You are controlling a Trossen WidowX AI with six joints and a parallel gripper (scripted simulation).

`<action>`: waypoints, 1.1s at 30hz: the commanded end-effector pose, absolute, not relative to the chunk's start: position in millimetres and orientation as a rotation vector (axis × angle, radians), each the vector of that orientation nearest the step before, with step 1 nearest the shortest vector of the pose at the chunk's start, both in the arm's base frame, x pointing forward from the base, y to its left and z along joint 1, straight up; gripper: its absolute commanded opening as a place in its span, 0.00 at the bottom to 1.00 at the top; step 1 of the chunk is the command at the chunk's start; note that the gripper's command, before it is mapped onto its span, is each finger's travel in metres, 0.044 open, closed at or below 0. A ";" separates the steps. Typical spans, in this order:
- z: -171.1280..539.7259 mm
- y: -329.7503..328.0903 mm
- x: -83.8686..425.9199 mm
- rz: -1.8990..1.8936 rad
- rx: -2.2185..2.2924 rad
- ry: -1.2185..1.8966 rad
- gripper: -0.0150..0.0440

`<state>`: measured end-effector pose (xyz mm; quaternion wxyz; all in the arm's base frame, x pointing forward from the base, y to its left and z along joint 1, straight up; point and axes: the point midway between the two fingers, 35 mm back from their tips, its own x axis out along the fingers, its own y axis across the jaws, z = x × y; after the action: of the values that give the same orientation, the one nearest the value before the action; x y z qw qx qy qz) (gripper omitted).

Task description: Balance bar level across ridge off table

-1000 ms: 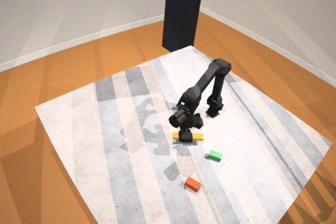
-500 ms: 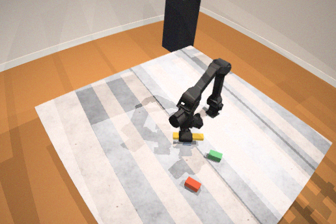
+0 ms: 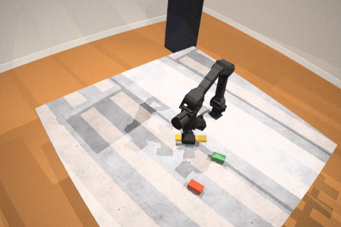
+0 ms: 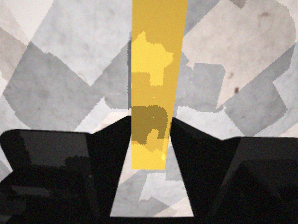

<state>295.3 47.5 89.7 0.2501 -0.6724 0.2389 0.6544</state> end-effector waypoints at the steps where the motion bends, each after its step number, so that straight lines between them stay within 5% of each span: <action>1: 89.6 47.6 295.3 1.782 -1.830 0.650 0.54; 33: 89.6 47.6 295.3 1.782 -1.830 0.650 0.57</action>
<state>295.3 47.5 89.7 0.2501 -0.6724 0.2389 0.6544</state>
